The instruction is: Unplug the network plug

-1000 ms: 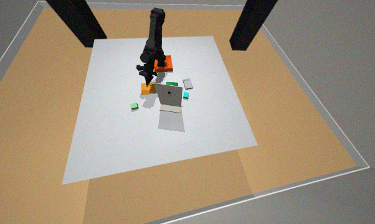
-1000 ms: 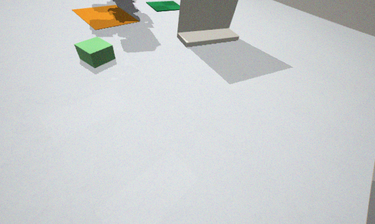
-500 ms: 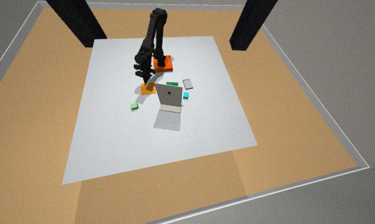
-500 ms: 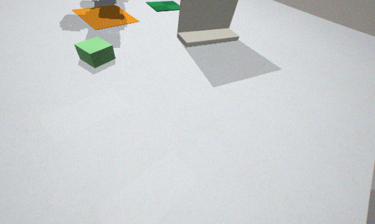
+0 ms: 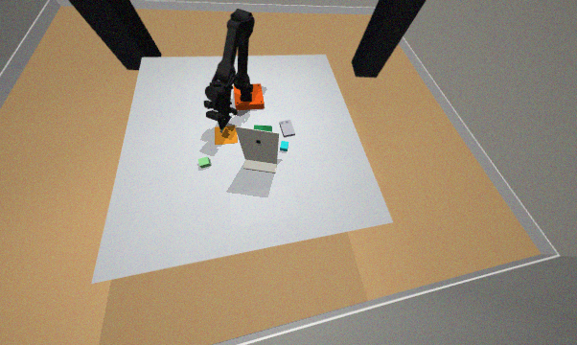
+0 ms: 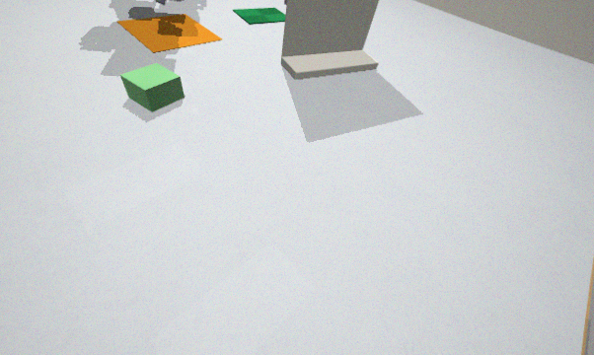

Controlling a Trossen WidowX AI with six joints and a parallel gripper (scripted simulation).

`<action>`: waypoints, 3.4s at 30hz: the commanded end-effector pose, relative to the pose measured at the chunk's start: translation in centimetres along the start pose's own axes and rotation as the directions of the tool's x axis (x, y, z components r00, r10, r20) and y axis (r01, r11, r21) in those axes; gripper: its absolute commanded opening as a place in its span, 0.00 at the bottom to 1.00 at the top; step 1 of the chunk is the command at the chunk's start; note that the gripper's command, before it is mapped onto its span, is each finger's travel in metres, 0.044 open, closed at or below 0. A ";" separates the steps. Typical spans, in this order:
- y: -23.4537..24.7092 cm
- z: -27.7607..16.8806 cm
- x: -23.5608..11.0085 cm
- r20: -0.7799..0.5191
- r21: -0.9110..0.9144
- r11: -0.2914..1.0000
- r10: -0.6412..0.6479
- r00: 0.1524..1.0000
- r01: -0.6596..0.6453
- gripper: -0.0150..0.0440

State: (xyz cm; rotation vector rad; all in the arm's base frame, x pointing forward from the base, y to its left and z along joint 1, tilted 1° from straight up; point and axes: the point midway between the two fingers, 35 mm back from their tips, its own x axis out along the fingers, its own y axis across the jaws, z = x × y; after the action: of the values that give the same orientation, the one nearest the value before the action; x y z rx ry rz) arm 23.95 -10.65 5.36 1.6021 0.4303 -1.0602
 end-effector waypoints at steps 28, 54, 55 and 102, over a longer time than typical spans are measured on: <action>-3.0 -0.1 3.3 -0.006 0.002 1.000 -0.008 1.000 0.008 0.25; -2.8 0.1 3.5 0.000 0.007 1.000 -0.006 1.000 0.006 0.52; -2.8 0.1 3.5 0.000 0.007 1.000 -0.006 1.000 0.006 0.52; -2.2 0.0 0.3 -0.005 0.003 1.000 -0.008 1.000 0.008 0.52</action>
State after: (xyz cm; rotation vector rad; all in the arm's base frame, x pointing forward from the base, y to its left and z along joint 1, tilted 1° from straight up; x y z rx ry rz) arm 22.15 -9.82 3.10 1.6029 0.4515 -1.0702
